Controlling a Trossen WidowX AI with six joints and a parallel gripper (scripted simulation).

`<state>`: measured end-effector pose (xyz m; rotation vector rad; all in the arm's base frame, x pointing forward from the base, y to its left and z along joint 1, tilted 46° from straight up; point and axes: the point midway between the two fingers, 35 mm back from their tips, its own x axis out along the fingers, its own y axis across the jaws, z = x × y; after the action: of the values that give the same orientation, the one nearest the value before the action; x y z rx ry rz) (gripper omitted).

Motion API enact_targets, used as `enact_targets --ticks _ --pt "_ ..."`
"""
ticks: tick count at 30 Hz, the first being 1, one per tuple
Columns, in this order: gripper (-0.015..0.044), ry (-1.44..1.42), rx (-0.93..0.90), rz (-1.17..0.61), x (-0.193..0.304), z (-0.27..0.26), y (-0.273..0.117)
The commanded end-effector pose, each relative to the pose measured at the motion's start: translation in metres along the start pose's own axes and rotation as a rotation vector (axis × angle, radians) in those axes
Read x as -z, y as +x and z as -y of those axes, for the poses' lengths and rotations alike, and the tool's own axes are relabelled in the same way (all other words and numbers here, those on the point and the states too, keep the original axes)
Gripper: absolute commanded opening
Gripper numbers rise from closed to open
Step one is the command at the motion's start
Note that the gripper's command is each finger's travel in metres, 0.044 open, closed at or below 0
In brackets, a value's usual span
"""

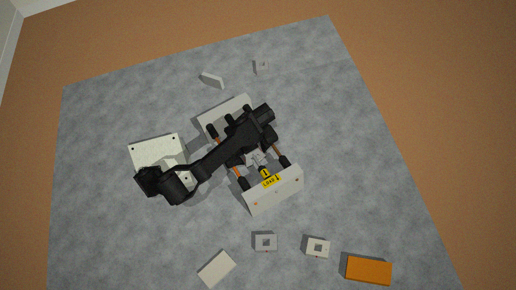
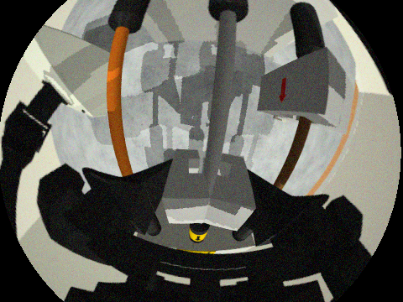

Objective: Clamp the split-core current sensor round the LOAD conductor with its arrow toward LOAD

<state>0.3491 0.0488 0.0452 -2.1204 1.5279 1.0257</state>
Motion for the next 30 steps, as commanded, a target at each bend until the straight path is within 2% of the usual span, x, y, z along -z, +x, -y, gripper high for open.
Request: enact_targets --ticks 1,30 --pt "0.0000 0.001 0.000 0.000 0.0001 -0.0001 -0.0003" --pt "0.0000 0.000 0.008 0.000 -0.0001 0.0001 -0.0006"
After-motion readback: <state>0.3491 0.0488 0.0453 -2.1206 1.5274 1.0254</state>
